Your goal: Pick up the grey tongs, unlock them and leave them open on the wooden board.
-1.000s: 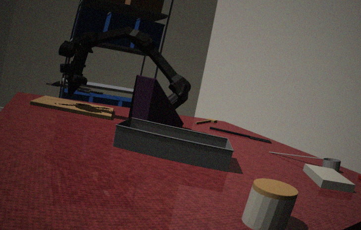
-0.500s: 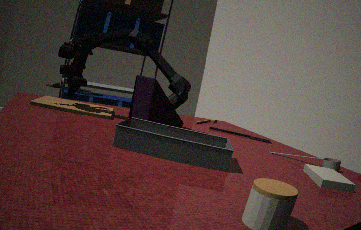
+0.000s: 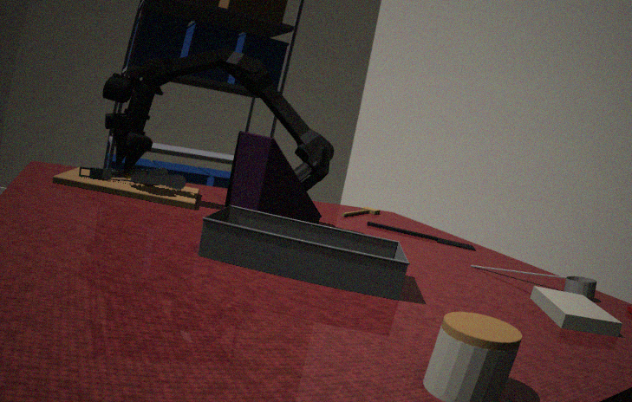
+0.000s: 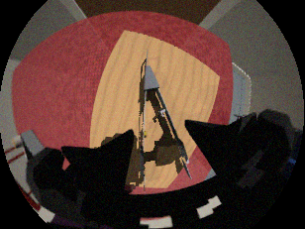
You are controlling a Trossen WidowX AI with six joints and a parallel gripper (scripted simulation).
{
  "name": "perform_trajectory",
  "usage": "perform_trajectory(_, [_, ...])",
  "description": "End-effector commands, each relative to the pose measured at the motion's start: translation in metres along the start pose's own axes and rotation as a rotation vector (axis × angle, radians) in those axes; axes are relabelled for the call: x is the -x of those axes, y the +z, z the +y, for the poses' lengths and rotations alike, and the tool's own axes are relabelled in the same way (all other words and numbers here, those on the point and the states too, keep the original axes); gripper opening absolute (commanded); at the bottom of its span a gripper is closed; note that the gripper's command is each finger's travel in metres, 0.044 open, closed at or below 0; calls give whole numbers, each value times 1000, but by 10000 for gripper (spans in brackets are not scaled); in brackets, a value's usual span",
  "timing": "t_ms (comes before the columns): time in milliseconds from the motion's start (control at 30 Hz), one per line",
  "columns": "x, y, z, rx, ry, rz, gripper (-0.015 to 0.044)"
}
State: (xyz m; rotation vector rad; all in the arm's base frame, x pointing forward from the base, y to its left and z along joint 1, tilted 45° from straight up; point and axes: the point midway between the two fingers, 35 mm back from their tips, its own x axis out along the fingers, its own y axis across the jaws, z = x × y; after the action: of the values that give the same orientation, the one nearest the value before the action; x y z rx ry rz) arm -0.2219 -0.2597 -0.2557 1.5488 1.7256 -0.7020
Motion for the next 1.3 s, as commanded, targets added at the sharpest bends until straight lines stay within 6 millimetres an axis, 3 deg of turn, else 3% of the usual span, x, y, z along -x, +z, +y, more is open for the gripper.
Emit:
perform_trajectory(0, [0, 0, 0, 0, 0, 0, 440])
perform_trajectory(133, [7, 4, 16, 6, 12, 2, 440])
perform_trajectory(200, [16, 8, 40, 14, 29, 7, 440])
perform_trajectory(367, [41, 9, 123, 28, 85, 54, 440])
perform_trajectory(433, [47, 6, 145, 27, 98, 72, 440])
perform_trajectory(700, [50, 6, 148, 28, 99, 75, 440])
perform_trajectory(933, [95, 9, 143, 44, 85, 73, 440])
perform_trajectory(1267, [95, 9, 143, 44, 85, 73, 440])
